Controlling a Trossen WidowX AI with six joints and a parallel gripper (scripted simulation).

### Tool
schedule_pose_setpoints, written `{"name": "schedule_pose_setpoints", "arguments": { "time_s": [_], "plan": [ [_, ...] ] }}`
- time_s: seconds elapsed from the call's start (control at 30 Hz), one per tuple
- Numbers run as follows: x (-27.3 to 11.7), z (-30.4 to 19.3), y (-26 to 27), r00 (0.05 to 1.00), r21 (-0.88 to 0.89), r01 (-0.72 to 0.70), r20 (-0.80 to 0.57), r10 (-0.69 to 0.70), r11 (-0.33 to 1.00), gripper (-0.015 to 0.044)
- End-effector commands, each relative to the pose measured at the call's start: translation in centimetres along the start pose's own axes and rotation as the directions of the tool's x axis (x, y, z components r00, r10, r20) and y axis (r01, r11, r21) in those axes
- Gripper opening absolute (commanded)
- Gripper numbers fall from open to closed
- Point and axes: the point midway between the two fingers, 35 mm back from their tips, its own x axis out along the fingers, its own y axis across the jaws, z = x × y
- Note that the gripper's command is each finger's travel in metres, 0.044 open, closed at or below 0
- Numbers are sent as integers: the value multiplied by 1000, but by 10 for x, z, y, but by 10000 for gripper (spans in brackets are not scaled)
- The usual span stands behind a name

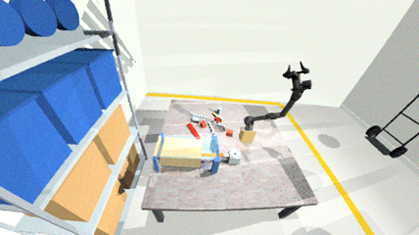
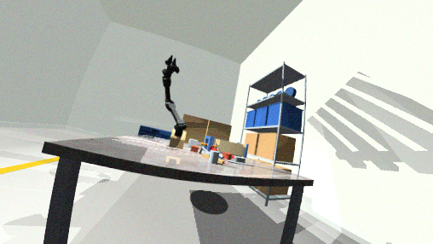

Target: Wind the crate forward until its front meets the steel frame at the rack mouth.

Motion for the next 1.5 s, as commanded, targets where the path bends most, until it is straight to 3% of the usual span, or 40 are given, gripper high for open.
{"name": "schedule_pose_setpoints", "arguments": {
  "time_s": [0.0, 0.13, 0.37, 0.77, 1.03, 1.23, 1.47],
  "plan": [
    [1, -1, 1, 1000, 4, -3, -1, 3, 1000, 426],
    [20, -14, 29, 997, 91, -74, -13, 76, 993, 440],
    [66, -46, 122, 953, 352, -273, -29, 301, 895, 440],
    [94, -62, 319, 706, 747, -476, 10, 708, 464, 440],
    [82, -48, 422, 499, 891, -414, 51, 865, 185, 440],
    [51, -18, 512, 257, 949, -314, 120, 959, -35, 440],
    [-2, 38, 600, -22, 970, -142, 195, 981, -196, 440]
  ]
}}
